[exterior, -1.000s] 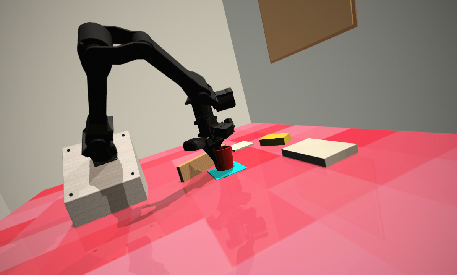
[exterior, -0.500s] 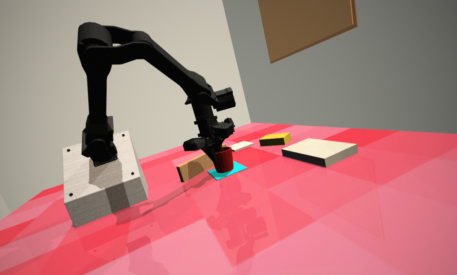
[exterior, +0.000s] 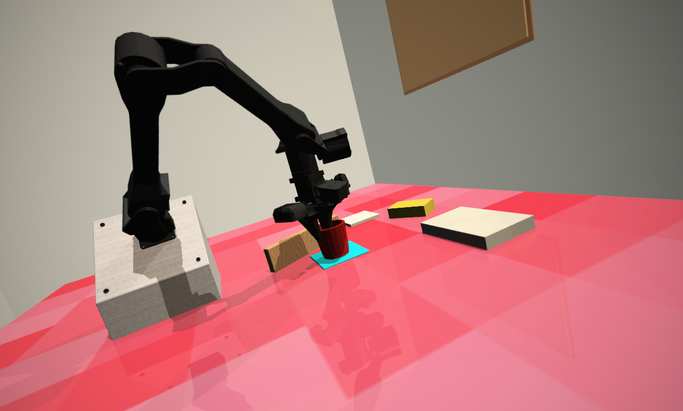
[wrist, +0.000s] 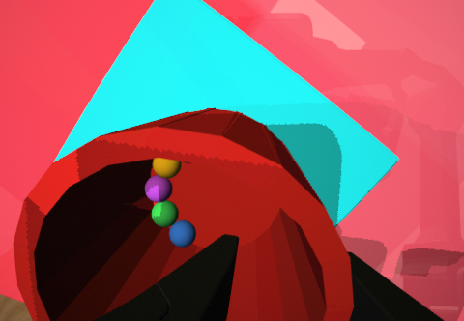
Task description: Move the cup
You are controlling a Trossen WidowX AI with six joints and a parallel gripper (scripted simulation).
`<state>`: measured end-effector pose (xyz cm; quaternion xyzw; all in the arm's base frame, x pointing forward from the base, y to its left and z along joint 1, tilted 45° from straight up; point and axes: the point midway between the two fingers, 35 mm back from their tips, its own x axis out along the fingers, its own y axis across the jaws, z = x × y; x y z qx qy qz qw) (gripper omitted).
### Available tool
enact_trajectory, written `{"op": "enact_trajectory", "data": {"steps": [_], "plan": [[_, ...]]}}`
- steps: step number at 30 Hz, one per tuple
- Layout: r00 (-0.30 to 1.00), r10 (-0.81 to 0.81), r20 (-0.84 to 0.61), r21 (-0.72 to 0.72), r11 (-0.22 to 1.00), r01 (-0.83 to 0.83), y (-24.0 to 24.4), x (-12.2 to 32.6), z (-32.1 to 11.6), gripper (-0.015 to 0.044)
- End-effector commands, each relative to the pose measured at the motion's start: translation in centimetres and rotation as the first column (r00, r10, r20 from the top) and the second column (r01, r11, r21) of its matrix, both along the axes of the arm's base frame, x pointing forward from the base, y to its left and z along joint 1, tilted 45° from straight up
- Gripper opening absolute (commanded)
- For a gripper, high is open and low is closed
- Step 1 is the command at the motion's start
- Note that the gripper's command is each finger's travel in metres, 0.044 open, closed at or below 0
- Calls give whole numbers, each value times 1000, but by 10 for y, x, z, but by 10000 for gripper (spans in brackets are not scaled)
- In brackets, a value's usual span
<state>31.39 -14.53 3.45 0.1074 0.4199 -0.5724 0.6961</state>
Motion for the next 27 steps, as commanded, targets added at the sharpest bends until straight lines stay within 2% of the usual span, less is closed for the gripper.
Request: {"op": "enact_trajectory", "data": {"steps": [1, 27], "plan": [[1000, -5, 5, 0, 1000, 5, 4, 1, 5, 128], [1000, -3, -2, 0, 1000, 3, 34, 3, 28, 128]]}}
